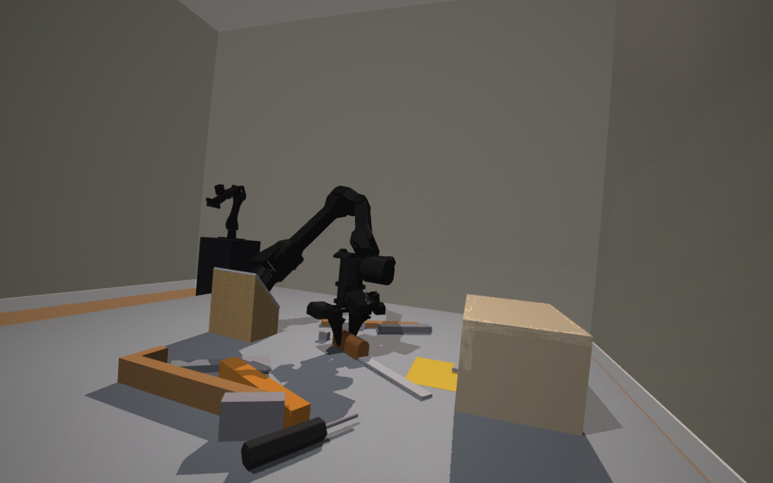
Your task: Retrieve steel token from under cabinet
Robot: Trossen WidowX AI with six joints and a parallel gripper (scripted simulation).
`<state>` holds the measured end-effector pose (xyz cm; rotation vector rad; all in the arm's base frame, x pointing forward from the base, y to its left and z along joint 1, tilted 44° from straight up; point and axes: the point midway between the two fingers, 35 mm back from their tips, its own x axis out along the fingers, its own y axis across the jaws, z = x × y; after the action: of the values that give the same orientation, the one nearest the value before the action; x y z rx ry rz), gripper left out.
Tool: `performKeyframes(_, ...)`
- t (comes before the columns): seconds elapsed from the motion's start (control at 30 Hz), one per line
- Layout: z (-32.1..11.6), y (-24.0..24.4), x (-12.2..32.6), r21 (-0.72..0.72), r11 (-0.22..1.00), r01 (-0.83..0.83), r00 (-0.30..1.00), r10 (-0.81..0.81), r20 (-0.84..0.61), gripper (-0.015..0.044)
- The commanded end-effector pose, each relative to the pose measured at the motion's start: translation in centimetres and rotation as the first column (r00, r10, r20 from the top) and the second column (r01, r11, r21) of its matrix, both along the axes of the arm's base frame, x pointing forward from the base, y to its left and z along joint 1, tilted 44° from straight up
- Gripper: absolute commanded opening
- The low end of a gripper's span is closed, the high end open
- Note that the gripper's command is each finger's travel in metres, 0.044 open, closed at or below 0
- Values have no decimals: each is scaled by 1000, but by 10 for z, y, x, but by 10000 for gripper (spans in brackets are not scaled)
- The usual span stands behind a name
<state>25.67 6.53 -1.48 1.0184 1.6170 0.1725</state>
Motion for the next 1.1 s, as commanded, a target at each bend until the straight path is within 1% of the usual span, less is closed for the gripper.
performKeyframes(0.0, 4, 3, 0, 3, 1000, 4, 1000, -4, 2, 0)
performKeyframes(1.07, 29, 30, -5, 6, 1000, 3, 1000, -3, 2, 0)
